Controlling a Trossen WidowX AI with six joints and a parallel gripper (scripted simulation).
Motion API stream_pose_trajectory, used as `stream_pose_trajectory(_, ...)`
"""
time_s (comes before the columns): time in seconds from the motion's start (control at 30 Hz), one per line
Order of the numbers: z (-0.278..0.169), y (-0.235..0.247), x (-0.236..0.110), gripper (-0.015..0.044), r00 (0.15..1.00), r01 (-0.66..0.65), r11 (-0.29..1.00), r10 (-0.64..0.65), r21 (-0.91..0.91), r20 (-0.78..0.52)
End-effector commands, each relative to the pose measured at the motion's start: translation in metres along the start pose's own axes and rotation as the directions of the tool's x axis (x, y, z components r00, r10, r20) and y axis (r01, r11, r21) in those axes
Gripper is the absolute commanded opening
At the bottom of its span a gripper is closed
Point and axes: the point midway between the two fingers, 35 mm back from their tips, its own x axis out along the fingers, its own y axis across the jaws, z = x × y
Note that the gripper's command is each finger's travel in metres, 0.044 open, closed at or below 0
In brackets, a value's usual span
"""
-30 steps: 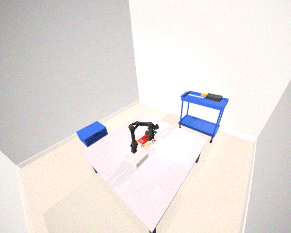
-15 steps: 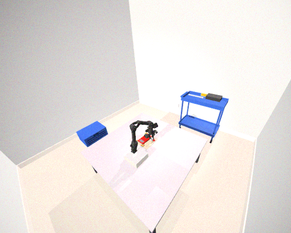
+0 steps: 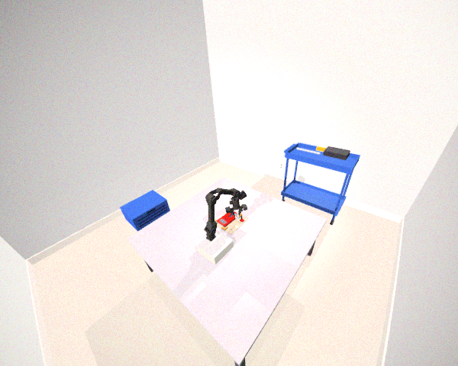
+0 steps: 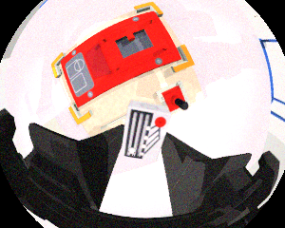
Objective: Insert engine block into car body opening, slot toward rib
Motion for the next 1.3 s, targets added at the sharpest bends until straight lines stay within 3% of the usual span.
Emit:
stream_pose_trajectory(0.0,0.013,0.000,0.004,0.0000,1.000,0.006,0.993,-0.006,0.120,-0.001)
stream_pose_trajectory(0.47,0.053,0.011,0.019,0.0000,1.000,0.006,0.885,-0.008,0.465,0.001)
stream_pose_trajectory(1.17,0.104,0.036,0.040,0.0000,1.000,0.002,0.570,-0.009,0.822,0.004)
stream_pose_trajectory(1.27,0.104,0.036,0.040,0.0079,1.000,0.002,0.547,-0.009,0.837,0.004)
